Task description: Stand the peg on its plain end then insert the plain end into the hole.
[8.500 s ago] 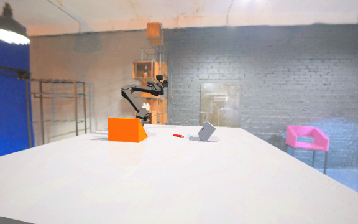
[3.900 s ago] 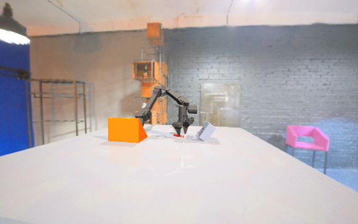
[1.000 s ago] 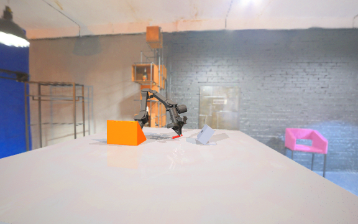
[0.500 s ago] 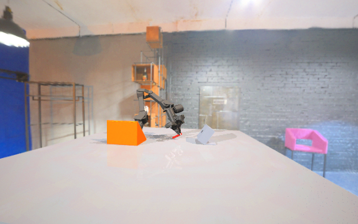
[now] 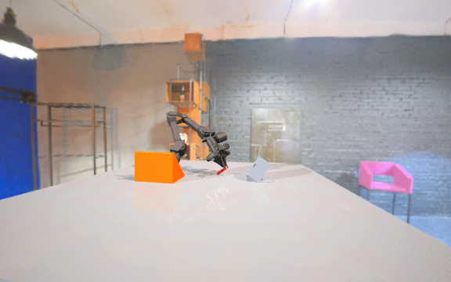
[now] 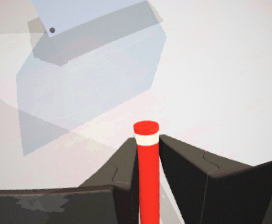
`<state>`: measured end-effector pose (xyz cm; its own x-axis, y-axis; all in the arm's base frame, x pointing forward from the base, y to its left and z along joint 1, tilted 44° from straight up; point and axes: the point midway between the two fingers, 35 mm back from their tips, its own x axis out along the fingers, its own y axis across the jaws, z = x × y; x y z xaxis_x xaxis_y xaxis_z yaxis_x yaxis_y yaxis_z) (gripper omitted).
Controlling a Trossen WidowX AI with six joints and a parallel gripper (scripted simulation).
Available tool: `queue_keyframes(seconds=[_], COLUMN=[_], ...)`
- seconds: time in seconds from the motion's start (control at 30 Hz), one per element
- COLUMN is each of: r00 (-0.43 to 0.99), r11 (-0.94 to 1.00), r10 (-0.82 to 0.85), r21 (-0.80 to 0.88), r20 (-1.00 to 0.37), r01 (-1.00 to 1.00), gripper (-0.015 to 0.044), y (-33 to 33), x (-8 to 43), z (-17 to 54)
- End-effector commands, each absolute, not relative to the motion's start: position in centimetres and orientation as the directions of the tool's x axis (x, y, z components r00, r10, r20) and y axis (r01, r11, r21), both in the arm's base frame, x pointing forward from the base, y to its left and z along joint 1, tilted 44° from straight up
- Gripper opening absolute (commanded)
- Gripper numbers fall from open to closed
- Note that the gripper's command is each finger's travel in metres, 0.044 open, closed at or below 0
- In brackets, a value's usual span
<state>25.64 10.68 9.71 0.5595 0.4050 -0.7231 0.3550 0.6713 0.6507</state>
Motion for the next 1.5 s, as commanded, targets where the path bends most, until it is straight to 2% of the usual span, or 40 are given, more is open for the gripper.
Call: queue_keyframes(seconds=[0.0, 1.47], r00=[0.588, 0.815], r11=[0.667, 0.663], r10=[0.381, 0.116], r21=[0.653, 0.655], r20=[-0.713, -0.568], r01=[0.36, 0.362], gripper=[0.0051, 0.0051], y=[10.6, 10.9], x=[25.3, 22.6], z=[9.8, 11.0])
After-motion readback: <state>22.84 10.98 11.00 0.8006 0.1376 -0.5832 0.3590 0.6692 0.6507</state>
